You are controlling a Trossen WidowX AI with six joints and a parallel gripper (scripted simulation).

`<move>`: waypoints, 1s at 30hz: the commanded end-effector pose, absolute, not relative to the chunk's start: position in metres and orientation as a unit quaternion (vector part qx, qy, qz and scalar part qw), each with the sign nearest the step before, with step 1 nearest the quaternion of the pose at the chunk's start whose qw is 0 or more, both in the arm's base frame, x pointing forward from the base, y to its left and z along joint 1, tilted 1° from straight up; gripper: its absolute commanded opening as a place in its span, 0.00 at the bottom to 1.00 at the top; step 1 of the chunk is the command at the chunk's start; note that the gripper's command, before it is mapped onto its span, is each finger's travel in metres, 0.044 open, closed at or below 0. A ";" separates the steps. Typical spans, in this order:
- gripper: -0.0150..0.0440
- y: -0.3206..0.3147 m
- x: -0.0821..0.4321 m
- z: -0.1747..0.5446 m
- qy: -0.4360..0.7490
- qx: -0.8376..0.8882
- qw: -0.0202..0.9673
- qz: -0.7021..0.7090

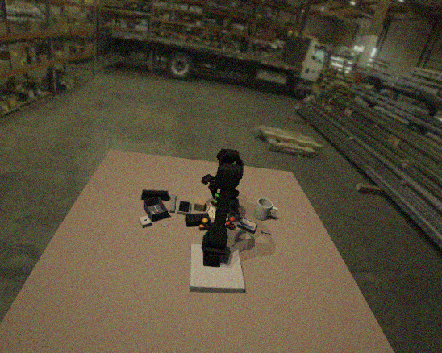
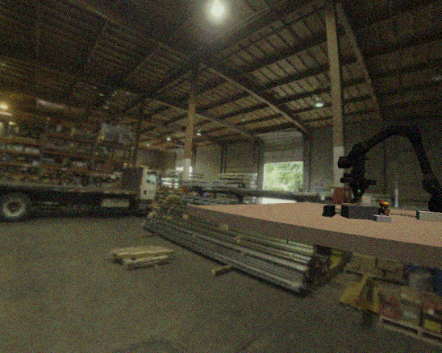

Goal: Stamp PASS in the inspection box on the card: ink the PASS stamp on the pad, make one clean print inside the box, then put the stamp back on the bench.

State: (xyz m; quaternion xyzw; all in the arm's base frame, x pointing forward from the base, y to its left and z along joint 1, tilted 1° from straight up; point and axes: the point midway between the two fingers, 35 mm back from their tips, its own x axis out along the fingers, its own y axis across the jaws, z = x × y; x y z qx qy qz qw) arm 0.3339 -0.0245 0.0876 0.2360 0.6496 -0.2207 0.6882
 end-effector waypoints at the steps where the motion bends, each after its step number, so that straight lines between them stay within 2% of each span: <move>1: 0.25 -0.025 0.334 0.097 0.644 0.239 0.692 -0.223; 10: 0.25 -0.021 0.332 0.105 0.645 0.239 0.691 -0.222; 30: 0.25 0.081 0.285 0.105 0.648 0.240 0.689 -0.219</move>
